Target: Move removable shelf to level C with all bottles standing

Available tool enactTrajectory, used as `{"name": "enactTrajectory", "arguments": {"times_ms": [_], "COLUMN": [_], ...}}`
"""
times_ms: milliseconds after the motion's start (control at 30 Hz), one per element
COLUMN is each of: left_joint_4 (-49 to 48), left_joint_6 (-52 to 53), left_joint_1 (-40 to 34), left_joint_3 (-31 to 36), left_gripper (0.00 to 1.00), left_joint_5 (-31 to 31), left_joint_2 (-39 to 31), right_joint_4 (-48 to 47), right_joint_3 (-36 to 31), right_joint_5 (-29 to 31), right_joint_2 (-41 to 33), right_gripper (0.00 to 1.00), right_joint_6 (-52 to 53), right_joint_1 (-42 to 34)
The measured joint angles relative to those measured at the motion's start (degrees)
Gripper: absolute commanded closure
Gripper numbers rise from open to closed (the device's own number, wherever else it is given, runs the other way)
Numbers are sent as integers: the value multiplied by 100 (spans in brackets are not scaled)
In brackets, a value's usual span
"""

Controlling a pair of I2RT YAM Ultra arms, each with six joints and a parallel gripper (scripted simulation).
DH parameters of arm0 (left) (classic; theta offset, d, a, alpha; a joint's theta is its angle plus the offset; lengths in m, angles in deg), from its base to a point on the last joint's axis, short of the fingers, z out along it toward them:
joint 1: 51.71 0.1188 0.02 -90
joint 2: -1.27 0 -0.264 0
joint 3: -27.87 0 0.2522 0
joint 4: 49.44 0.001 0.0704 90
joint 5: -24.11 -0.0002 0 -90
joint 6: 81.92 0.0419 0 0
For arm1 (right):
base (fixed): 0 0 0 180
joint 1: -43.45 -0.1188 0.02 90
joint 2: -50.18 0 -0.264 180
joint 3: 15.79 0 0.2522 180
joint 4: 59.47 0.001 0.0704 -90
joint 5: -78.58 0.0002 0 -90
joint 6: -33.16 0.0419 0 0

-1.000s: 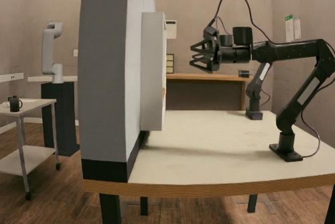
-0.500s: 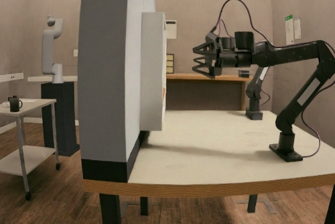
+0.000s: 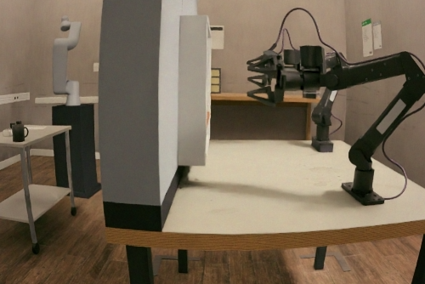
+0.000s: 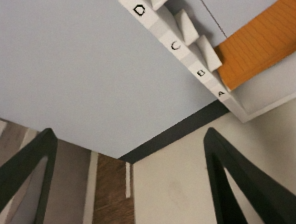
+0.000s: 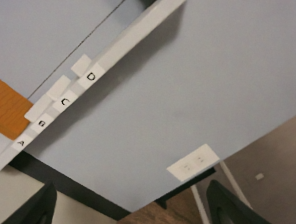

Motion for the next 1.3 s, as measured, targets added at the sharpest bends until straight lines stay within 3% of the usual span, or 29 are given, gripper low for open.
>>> {"name": "enactTrajectory", "arguments": {"times_ms": [1300], "left_joint_4": [-977], "left_joint_6": [2179], "left_joint_1": [-1620], "left_joint_3": [798], "left_gripper": [0], "left_joint_5": [1534], "left_joint_2": [-2], "right_joint_4": [-1467], "right_joint_3": [-612], "right_joint_5": [1088], "right_joint_2": [892], "right_gripper": [0], "right_joint_6": [-2173], "right_joint_1": [-1161]}}
